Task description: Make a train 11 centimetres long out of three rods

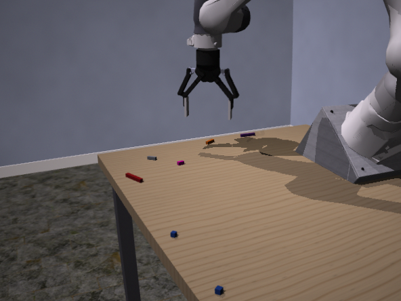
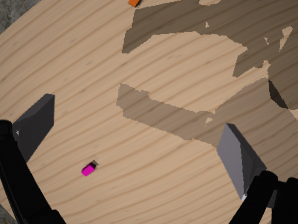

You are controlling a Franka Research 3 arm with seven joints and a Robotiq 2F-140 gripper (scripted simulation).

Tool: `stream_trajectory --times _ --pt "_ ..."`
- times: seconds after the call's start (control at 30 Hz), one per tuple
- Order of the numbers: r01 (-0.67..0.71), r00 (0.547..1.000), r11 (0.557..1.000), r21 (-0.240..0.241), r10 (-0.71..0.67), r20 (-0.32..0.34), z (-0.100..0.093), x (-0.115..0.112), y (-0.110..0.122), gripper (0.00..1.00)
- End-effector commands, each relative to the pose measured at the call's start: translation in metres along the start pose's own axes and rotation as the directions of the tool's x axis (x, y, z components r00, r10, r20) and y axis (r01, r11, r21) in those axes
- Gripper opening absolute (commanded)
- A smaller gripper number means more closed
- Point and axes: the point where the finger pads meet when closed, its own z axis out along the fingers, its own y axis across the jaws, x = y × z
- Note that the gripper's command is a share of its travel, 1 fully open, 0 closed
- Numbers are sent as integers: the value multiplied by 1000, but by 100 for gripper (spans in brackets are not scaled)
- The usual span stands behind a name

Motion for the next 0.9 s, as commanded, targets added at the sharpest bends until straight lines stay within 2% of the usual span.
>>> stream_trajectory --times 0.0,0.23,0.3,0.33,0.8,0.87 --pt "-166 986 986 10 166 -3 -2 -16 -7 100" --pt "-266 964 964 14 266 -2 -6 -45 -16 100" --pt "-266 964 964 14 266 -2 -6 -45 -16 100" --pt "-302 953 953 15 302 -2 -7 -57 -18 100" --pt "-490 872 872 19 490 4 -10 -120 -30 100" --pt "-490 872 872 19 490 4 -10 -120 -30 100"
